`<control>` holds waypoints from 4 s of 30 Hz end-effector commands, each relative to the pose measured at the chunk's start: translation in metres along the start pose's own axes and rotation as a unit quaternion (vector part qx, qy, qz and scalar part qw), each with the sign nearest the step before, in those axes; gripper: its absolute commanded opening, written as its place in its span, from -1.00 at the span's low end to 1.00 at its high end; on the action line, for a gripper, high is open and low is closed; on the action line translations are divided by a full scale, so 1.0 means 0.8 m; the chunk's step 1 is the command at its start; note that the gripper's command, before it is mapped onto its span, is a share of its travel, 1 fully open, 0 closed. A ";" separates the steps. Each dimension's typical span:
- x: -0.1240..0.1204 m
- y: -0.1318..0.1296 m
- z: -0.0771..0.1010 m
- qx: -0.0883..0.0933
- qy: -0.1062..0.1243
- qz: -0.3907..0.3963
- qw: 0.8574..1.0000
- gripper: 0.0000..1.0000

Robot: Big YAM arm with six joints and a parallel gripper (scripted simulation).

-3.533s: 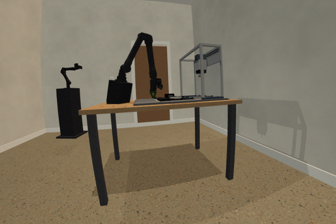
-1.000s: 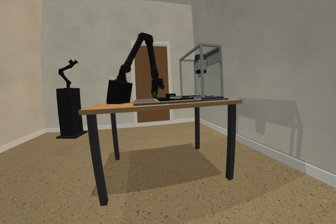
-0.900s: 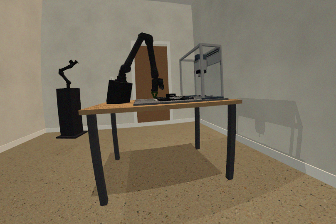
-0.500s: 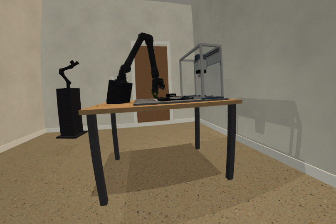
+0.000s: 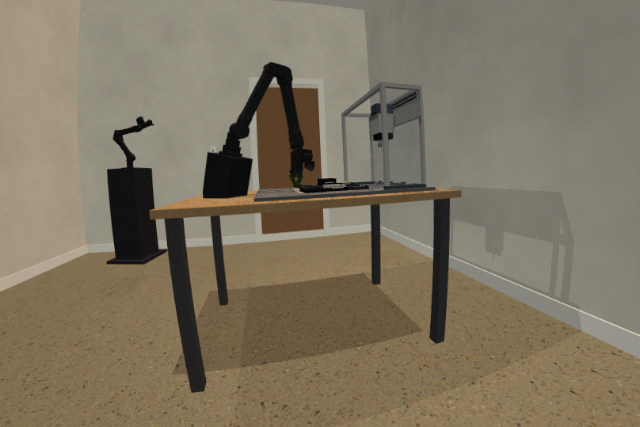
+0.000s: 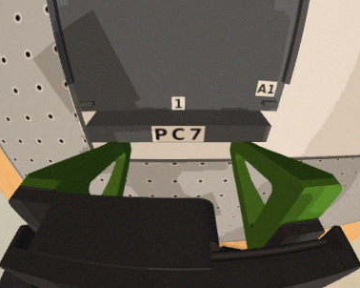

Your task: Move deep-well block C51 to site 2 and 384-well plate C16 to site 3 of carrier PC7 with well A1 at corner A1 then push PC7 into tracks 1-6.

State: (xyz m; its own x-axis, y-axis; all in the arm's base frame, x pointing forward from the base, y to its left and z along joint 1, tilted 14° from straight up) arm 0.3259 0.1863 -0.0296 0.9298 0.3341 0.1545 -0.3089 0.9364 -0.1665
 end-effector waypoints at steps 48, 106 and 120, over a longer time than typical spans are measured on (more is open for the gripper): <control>0.063 -0.002 0.003 0.001 -0.028 -0.007 1.000 0.60; 0.116 -0.015 0.006 0.001 -0.027 -0.004 1.000 0.60; 0.132 -0.018 0.008 0.001 -0.030 -0.005 1.000 0.60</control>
State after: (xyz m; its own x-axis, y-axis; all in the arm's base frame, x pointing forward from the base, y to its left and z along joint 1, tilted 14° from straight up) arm 0.3943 0.2007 -0.0151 0.9285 0.3386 0.1521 -0.3133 0.9346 -0.1683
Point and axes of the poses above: the point where the finger pads meet when closed, its own z axis back along the fingers, its own y axis across the jaws, x = y × z, the point moved 9 cm from there along z, back along the fingers, and after that the axes turned 9 degrees about z, right-handed, at the moved point
